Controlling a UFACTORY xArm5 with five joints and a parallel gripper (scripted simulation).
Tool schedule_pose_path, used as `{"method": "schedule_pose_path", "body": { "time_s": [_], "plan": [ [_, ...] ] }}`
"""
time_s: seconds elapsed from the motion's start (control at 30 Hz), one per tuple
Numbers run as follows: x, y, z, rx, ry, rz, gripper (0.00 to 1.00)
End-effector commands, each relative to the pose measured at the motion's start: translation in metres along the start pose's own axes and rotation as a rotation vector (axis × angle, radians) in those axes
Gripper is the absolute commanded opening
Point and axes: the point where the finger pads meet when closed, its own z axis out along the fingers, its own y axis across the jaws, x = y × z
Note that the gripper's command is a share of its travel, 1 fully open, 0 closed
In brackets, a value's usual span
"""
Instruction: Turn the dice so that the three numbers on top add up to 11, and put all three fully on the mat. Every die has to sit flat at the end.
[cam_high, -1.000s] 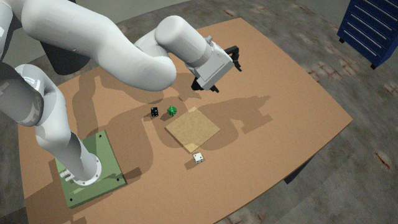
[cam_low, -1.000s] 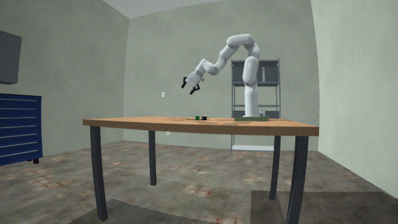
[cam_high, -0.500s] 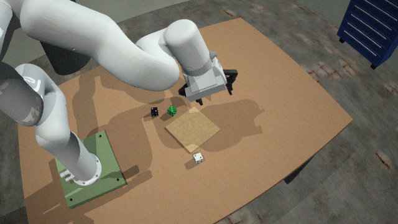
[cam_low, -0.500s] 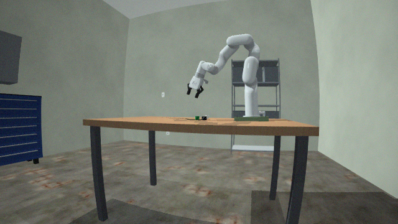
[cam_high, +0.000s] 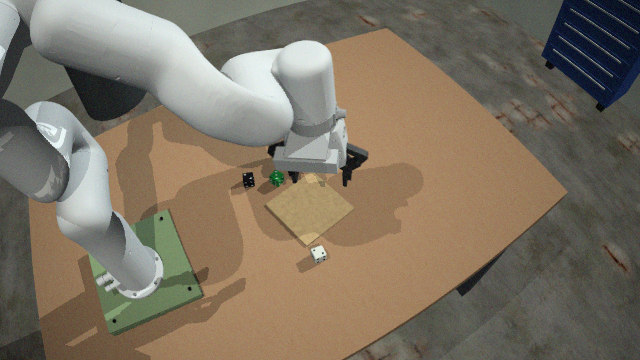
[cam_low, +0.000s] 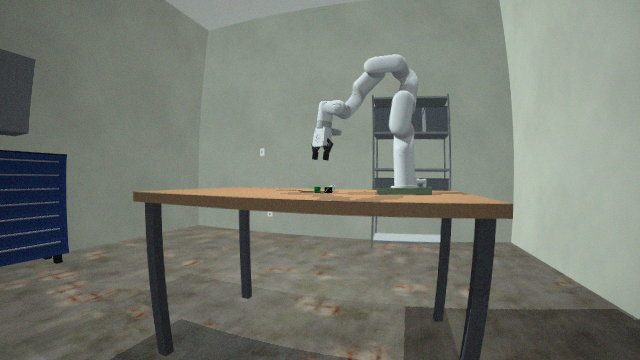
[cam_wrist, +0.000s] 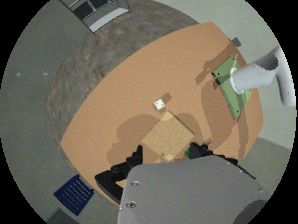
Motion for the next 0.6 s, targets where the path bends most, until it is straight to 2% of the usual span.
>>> {"method": "schedule_pose_path", "body": {
  "time_s": [0.0,0.57],
  "plan": [
    [0.0142,0.0153,0.0021,-0.080,0.052,0.113,1.00],
    [0.0157,0.0170,0.0023,-0.087,0.058,0.124,1.00]
  ]
}}
